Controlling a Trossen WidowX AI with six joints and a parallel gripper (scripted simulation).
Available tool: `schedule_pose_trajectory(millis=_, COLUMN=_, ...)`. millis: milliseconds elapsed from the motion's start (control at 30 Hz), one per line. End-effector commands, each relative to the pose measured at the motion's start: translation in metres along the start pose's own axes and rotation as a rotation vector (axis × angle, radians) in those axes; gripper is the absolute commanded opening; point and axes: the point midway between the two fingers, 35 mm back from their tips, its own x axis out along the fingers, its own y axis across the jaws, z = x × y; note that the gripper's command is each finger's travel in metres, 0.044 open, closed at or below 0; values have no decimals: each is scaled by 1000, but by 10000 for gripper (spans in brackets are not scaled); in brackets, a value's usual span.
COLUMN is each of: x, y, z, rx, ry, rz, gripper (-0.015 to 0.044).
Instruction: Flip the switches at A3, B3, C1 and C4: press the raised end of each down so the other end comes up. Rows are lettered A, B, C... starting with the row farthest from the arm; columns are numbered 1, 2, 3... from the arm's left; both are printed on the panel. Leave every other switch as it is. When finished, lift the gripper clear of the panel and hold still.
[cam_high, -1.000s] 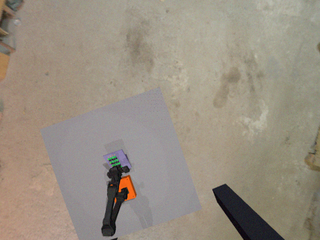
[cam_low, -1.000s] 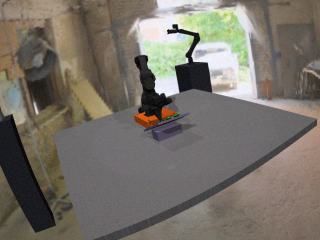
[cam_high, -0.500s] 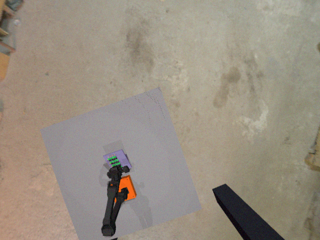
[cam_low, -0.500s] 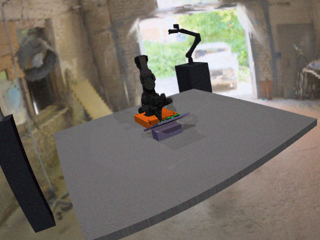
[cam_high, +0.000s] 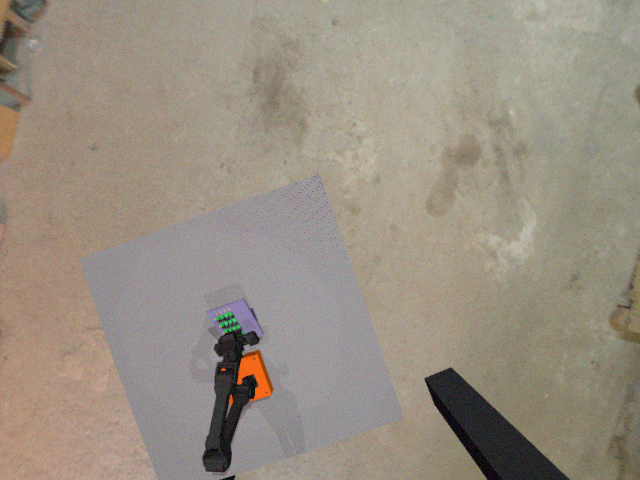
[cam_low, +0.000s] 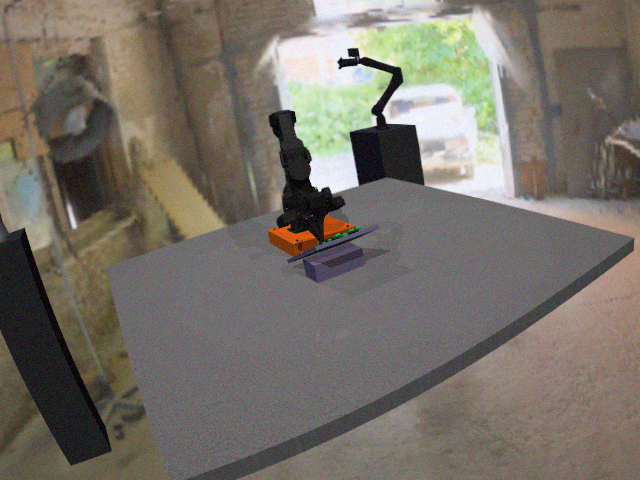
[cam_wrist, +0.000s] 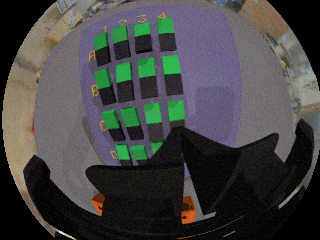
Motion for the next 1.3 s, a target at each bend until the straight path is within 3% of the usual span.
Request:
schedule_pose_trajectory(millis=0, x=1, y=0, z=0, rx=4, ry=-1, rz=-2, gripper=0)
schedule_pose_trajectory(millis=600, x=4, y=0, z=0, rx=4, ry=-1, rz=-2, gripper=0)
schedule_pose_trajectory(millis=800, x=-59, y=-1, z=3, rx=4, ry=26, rz=-3, gripper=0)
schedule_pose_trajectory(millis=1267, x=-68, y=30, z=32, rx=5, ry=25, rz=0, gripper=0)
